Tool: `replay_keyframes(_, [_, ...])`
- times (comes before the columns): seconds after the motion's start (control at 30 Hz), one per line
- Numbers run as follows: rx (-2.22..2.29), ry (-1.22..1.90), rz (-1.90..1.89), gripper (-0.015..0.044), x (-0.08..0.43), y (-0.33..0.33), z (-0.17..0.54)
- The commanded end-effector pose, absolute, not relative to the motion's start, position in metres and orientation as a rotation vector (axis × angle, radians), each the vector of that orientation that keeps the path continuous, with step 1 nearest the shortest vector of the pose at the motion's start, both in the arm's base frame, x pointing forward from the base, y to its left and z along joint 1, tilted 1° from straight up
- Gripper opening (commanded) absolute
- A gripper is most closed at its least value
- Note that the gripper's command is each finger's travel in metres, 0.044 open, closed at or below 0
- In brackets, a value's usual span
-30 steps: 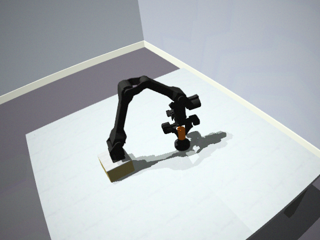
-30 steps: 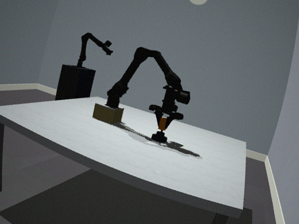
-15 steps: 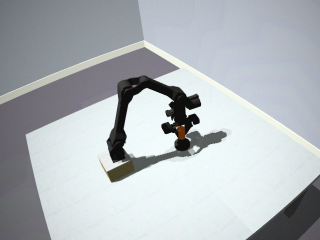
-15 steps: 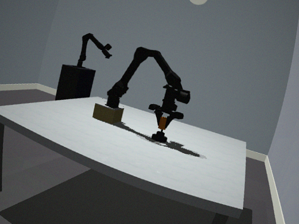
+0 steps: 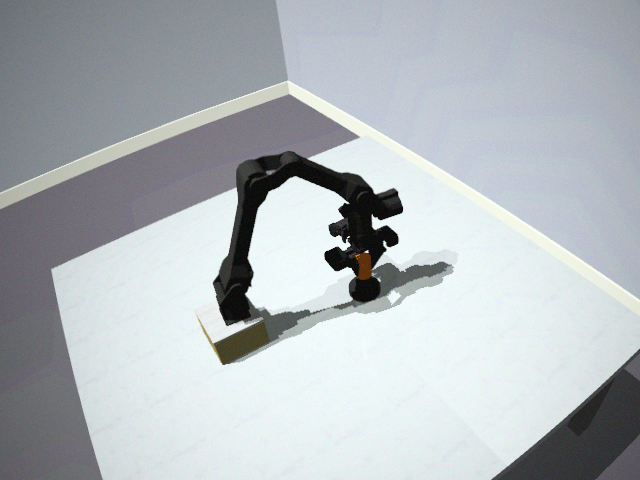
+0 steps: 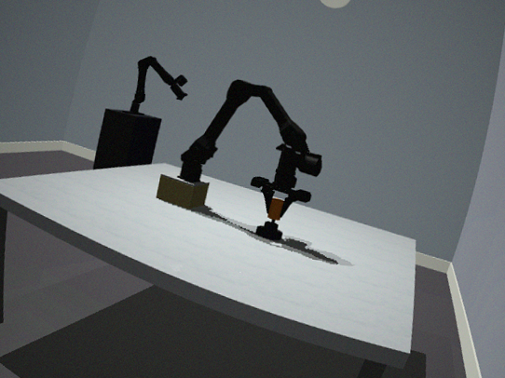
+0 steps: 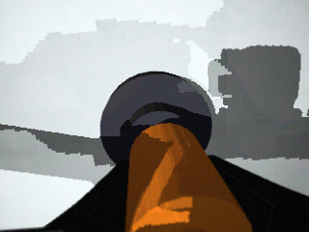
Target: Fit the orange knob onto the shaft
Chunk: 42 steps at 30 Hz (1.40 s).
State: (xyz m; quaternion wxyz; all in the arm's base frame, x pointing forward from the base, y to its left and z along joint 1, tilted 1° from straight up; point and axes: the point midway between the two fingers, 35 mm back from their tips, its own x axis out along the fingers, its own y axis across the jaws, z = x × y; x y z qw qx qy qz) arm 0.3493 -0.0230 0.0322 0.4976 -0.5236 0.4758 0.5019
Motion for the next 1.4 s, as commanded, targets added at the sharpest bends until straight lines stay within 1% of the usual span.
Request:
replay_keyframes(0.0, [-1.275,1.145,1.222,0.0,0.3484,-0.0232,0.0318])
replay_keyframes(0.73, [-1.275,1.145,1.222,0.0,0.3477,-0.0228,0.0365])
replay_keyframes(0.97, [-1.422,1.043,1.362,0.0,0.35,-0.023,0.0356])
replay_keyframes(1.37, [-1.43,1.037,1.37,0.0,0.3482,-0.0232,0.0319])
